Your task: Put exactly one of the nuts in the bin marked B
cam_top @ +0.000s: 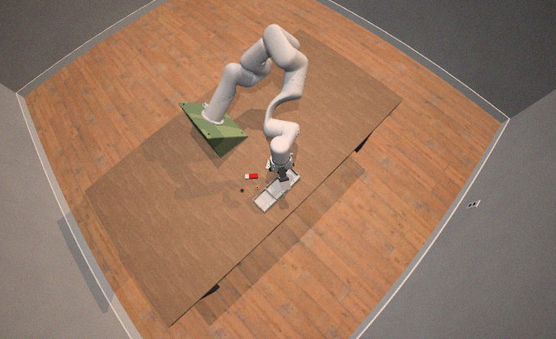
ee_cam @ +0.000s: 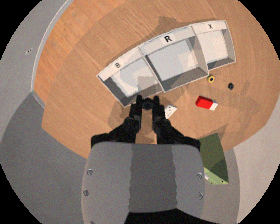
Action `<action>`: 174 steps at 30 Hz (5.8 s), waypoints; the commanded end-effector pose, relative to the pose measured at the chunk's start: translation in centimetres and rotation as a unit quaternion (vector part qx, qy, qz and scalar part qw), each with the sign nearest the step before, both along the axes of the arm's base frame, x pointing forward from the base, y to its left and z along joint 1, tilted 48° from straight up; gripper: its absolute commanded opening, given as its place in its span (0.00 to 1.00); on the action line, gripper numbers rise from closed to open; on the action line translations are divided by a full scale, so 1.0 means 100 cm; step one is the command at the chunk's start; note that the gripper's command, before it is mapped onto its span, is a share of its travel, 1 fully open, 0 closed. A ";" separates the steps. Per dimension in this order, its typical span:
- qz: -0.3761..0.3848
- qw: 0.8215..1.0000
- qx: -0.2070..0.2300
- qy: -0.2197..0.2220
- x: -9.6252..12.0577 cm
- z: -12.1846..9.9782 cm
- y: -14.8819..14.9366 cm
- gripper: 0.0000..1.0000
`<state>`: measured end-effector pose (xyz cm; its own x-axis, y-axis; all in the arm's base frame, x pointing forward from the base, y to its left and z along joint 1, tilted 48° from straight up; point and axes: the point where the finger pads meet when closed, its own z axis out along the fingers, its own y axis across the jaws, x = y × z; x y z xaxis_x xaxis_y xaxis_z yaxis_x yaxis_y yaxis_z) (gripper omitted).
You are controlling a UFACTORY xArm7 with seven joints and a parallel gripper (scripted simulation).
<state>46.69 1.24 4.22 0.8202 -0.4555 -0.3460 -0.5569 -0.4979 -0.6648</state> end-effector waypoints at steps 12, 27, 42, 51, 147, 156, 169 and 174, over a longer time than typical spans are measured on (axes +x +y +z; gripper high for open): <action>-0.155 0.973 0.028 0.170 0.026 0.014 0.006 0.00; -0.301 0.890 0.055 0.338 0.026 0.014 0.006 0.00; -0.321 0.873 0.056 0.363 0.026 0.014 0.006 0.00; -0.321 0.873 0.056 0.363 0.027 0.009 0.012 0.00; -0.321 0.873 0.056 0.363 0.024 0.025 -0.006 1.00; -0.321 0.873 0.056 0.363 0.020 0.049 -0.032 1.00; -0.321 0.873 0.056 0.363 0.015 0.078 -0.064 1.00; -0.321 0.873 0.056 0.363 0.013 0.092 -0.079 1.00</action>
<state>48.04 -5.58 12.48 -0.0456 -0.6693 -0.7416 -0.9927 0.1136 -0.0415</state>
